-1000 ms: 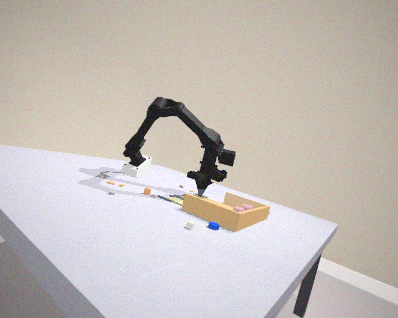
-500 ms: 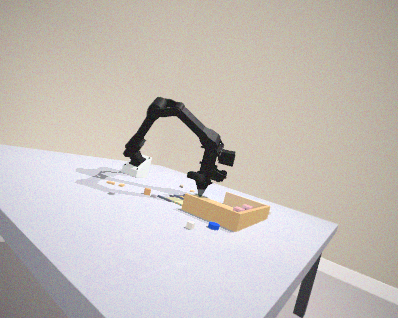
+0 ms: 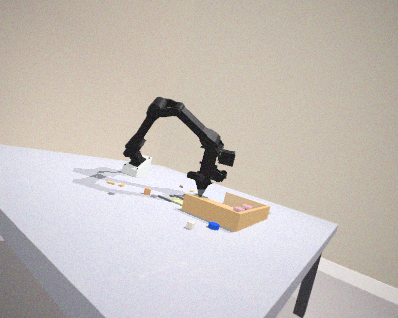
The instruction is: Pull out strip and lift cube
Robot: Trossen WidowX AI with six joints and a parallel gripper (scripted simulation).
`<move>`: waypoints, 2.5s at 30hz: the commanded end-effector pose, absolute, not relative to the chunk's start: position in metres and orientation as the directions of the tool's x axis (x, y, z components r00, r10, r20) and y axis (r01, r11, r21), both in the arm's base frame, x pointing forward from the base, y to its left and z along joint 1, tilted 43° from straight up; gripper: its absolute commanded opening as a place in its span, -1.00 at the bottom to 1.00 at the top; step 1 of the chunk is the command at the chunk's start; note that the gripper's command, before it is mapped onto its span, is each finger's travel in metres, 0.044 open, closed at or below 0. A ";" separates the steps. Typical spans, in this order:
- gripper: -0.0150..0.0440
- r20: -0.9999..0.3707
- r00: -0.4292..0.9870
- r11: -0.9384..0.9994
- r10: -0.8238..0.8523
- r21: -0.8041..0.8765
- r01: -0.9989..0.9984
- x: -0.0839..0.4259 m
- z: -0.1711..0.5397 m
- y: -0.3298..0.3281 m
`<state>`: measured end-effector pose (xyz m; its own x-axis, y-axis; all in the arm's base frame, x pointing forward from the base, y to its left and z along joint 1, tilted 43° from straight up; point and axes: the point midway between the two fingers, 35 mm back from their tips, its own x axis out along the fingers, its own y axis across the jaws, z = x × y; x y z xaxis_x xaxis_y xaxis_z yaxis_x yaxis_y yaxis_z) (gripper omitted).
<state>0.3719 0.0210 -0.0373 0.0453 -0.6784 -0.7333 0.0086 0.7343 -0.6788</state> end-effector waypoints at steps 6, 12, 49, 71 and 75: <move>-0.49 -0.729 0.046 0.730 -0.682 -0.683 0.005 0.373 -0.039 0.019; -0.49 -0.729 0.046 0.730 -0.682 -0.683 0.005 0.373 -0.039 0.019; -0.49 -0.729 0.047 0.730 -0.682 -0.683 0.005 0.373 -0.042 0.017; -0.49 -0.730 0.045 0.730 -0.682 -0.683 0.004 0.339 -0.044 0.016; -0.49 -0.730 0.045 0.730 -0.682 -0.683 0.004 0.333 -0.045 0.016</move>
<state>0.3438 0.0210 -0.0408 0.0693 -0.6821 -0.7280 0.0032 0.7299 -0.6836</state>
